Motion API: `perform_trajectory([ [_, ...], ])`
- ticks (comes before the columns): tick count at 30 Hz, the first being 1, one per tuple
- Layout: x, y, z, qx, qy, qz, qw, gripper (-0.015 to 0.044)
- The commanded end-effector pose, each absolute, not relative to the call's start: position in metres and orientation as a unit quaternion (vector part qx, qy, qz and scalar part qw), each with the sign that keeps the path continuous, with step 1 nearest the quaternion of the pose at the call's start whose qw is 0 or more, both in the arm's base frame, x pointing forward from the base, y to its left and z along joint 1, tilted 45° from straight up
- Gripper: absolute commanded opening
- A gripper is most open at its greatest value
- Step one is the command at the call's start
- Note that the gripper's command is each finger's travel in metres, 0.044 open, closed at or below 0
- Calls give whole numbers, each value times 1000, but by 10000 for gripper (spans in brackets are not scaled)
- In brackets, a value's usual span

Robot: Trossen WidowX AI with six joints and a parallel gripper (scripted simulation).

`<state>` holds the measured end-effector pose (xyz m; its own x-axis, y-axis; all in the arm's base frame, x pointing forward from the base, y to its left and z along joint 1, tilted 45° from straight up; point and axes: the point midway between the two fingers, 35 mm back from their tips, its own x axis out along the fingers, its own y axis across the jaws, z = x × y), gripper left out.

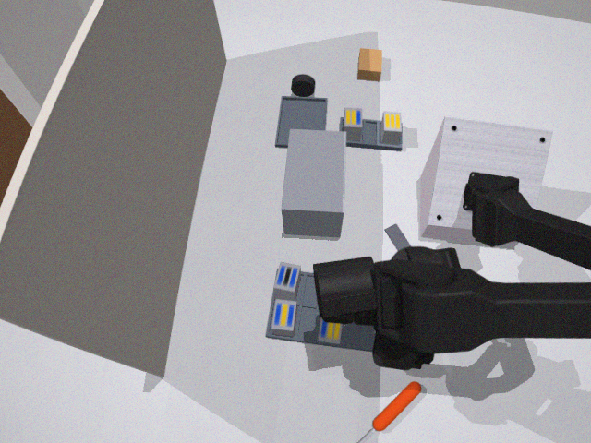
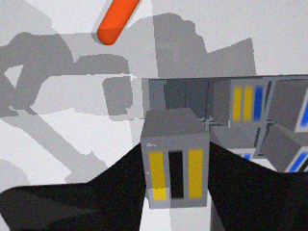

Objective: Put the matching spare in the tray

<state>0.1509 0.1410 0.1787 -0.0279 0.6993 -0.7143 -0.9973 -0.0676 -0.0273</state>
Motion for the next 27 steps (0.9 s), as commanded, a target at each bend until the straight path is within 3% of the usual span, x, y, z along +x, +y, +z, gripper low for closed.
perform_trajectory([
  [1,155,131,188,-293,254,668,635,0],
  [14,158,105,212,-290,256,665,639,0],
  [27,209,76,199,-291,295,639,648,0],
])
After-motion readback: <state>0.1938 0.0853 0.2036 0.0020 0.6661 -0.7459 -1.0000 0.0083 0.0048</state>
